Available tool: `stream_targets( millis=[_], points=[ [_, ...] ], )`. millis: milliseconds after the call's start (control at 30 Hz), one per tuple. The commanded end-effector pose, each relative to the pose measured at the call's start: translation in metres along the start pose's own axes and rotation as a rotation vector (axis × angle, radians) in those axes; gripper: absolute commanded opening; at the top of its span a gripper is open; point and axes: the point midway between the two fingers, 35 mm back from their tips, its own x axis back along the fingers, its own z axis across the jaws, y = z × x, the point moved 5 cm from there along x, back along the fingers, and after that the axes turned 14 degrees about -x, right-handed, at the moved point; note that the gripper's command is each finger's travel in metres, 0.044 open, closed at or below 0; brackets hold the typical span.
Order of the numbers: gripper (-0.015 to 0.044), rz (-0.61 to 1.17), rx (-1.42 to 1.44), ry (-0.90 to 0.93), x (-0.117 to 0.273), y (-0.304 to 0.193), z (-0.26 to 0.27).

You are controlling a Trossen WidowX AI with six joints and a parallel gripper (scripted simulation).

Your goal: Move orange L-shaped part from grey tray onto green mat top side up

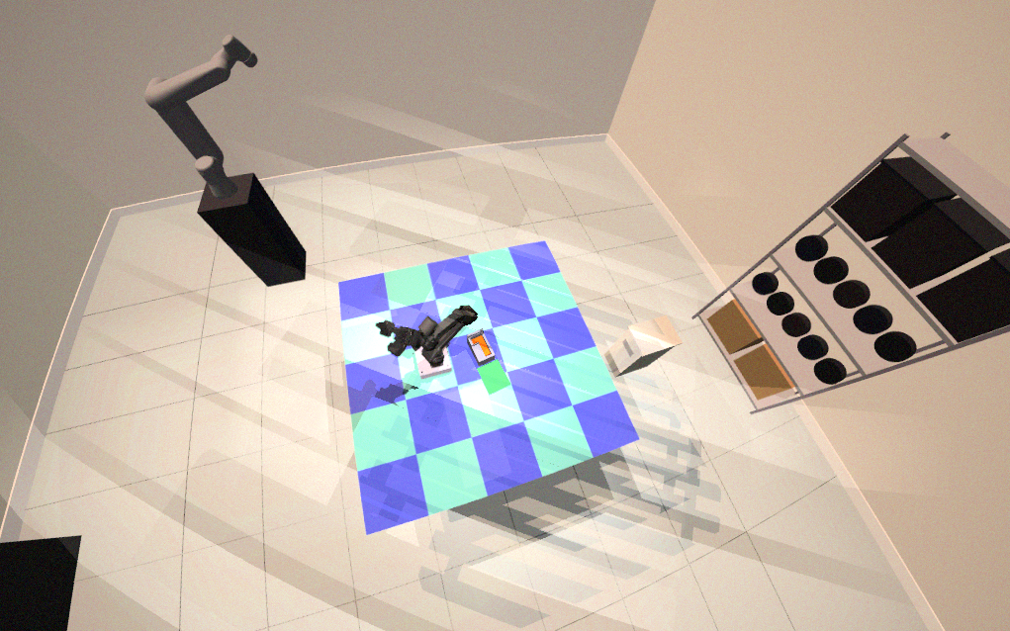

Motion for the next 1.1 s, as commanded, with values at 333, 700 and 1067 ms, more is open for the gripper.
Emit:
stream_targets(
  millis=[333,700,1067],
  points=[
    [0.0180,-0.478,-0.602,0.115,-0.004,0.086,-0.020],
    [0.0180,-1.207,-1.238,0.427,0.061,0.170,-0.108],
    [0.0180,-1.964,-1.395,0.935,0.180,0.152,-0.206]
  ],
)
